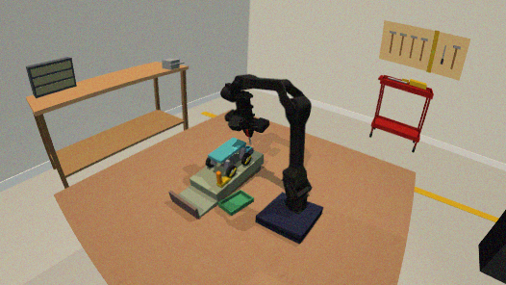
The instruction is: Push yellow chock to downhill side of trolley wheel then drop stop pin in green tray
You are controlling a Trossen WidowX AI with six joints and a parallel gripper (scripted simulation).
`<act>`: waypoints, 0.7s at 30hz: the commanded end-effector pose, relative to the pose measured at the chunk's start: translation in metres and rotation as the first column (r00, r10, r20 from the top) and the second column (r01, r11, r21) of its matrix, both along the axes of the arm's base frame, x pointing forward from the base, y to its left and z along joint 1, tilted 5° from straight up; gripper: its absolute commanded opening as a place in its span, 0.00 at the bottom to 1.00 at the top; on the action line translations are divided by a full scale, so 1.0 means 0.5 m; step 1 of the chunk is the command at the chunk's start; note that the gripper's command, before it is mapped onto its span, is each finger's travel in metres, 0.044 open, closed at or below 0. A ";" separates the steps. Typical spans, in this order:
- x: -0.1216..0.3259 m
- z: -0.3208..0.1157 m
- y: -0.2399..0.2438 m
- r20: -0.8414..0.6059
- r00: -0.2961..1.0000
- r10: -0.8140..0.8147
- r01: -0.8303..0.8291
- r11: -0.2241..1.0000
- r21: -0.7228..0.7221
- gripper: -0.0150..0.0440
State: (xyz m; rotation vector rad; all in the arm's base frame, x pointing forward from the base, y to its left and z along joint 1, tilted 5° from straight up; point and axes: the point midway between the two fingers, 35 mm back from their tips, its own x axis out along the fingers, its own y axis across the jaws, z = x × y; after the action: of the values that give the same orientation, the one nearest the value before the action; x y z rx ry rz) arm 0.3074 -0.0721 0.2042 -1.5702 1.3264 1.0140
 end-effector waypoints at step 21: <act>-0.041 0.008 -0.054 0.005 1.000 0.000 0.001 1.000 -0.007 0.25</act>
State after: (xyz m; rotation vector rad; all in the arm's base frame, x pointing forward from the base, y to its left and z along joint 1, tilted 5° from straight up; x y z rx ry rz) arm 0.2955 -0.0983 0.2088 -1.5747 1.3346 1.0084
